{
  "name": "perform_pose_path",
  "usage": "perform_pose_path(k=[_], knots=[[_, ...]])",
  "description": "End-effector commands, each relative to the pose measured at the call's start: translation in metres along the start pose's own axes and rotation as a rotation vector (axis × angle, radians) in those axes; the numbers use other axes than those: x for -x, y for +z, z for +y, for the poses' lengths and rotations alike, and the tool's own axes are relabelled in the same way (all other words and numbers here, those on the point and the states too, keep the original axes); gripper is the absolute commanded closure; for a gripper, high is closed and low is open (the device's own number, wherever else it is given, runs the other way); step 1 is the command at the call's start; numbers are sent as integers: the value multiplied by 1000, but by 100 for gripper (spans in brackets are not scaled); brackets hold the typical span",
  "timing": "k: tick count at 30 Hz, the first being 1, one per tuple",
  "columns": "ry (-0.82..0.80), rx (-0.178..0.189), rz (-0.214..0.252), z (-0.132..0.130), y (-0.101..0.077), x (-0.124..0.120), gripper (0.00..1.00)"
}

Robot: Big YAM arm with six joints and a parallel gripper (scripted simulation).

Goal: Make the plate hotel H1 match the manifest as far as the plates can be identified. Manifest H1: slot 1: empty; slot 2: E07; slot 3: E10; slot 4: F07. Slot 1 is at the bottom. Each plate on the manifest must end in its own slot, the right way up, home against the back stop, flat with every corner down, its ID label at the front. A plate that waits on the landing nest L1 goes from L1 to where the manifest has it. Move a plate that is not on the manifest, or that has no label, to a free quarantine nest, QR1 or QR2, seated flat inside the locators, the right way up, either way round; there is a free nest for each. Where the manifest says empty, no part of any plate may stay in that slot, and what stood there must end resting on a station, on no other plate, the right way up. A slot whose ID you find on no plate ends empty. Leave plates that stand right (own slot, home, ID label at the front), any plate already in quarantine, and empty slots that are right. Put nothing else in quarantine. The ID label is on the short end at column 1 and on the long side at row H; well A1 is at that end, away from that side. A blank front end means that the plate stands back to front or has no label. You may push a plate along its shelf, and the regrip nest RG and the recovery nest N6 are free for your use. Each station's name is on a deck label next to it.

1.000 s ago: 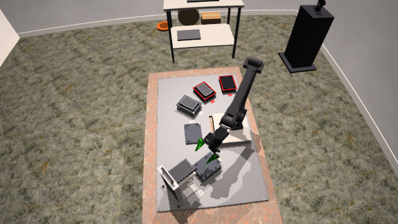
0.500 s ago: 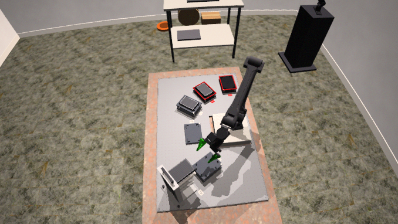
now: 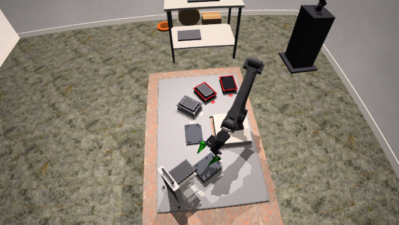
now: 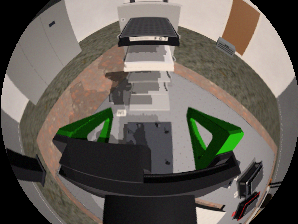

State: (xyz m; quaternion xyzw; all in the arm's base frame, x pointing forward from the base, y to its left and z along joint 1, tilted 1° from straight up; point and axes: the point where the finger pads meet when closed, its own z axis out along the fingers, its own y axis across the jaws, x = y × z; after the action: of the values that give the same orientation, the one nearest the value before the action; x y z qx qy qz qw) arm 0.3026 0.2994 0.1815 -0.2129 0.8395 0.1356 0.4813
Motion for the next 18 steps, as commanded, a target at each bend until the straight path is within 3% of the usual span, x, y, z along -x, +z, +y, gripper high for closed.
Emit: perform_pose_path(k=[1, 9, 10, 11, 18], knots=[[15, 16, -25, 8, 3, 3, 0], [14, 15, -24, 8, 10, -8, 0], [14, 17, -33, 9, 11, -2, 0], [29, 21, -75, 12, 13, 27, 0], [22, 12, -80, 7, 21, 35, 0]])
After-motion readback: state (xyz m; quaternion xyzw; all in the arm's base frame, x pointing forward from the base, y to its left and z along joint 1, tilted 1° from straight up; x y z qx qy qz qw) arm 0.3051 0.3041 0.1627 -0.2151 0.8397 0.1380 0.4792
